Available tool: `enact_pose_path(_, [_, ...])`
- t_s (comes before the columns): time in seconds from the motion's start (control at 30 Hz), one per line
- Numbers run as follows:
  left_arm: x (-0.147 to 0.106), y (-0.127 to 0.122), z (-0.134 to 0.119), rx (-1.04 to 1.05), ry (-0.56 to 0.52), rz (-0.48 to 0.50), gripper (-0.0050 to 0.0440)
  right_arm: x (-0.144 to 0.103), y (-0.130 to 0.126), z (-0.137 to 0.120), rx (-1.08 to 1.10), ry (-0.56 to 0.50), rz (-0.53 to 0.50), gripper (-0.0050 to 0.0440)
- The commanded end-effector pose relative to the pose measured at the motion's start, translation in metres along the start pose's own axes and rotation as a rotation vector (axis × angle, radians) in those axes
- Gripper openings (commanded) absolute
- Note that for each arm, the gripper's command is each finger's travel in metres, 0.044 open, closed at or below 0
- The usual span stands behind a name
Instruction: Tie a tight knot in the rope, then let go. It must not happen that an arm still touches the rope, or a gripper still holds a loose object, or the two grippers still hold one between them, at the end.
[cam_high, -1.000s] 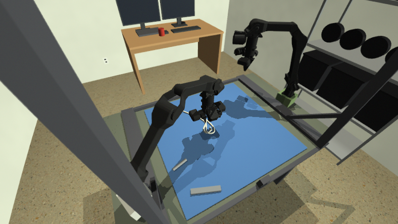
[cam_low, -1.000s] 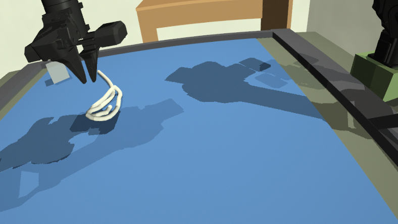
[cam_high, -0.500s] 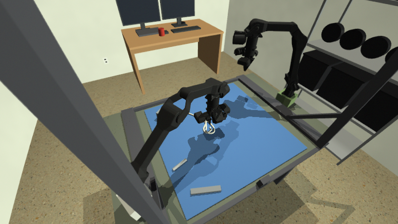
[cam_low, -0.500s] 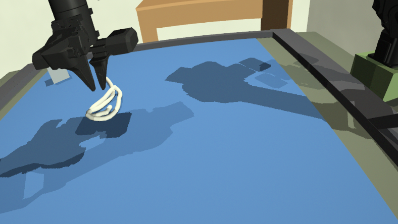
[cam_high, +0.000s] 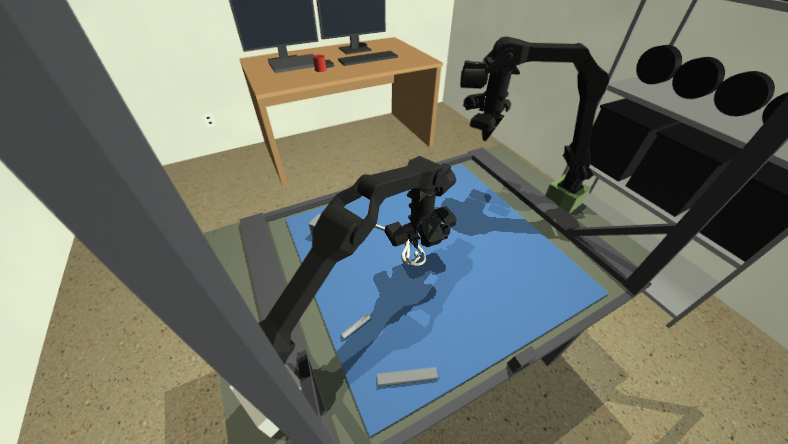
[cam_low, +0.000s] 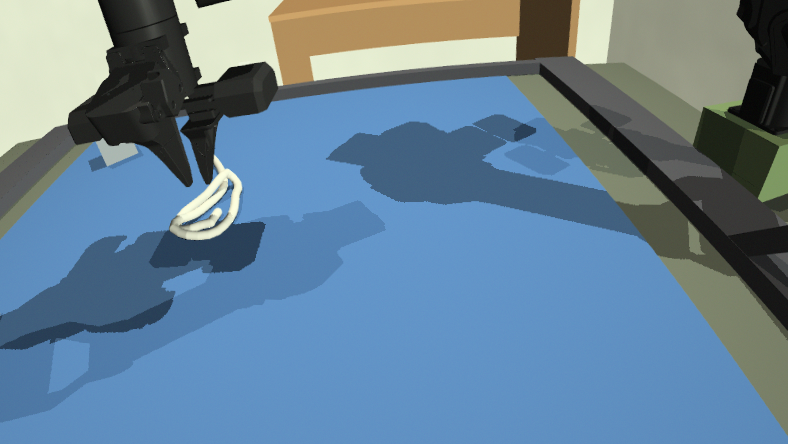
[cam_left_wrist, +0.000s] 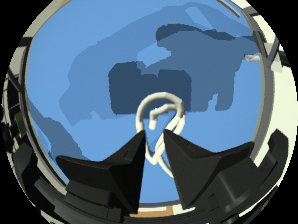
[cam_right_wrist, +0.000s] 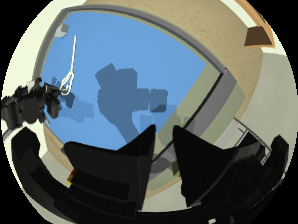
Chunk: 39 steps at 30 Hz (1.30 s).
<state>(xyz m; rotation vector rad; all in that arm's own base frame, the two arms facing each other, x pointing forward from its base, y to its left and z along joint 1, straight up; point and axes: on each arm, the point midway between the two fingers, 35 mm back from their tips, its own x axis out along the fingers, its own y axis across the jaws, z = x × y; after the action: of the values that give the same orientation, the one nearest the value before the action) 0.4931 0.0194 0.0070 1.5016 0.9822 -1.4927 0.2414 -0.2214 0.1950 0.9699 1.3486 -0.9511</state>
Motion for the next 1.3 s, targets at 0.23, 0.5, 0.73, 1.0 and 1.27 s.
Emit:
enact_pose_path(0.23, [0.007, 0.003, -0.002, -0.002, 0.013, 0.018, 0.0085, -0.008, -0.001, -0.001, -0.002, -0.022, 0.009, 0.0085])
enact_pose_path(0.5, [0.012, 0.003, -0.002, -0.002, 0.013, 0.018, 0.0085, -0.008, -0.001, -0.001, -0.002, -0.022, 0.009, 0.0085])
enact_pose_path(0.73, [0.013, 0.003, -0.002, -0.002, 0.013, 0.018, 0.0085, -0.008, -0.001, -0.001, -0.002, -0.022, 0.009, 0.0085])
enact_pose_path(1.0, [0.018, 0.003, -0.002, -0.002, 0.013, 0.018, 0.0085, -0.008, -0.001, -0.001, -0.002, -0.022, 0.009, 0.0085])
enact_pose_path(1.27, [0.031, 0.003, -0.002, -0.002, 0.013, 0.018, 0.0085, -0.008, -0.001, -0.001, -0.002, -0.022, 0.009, 0.0085])
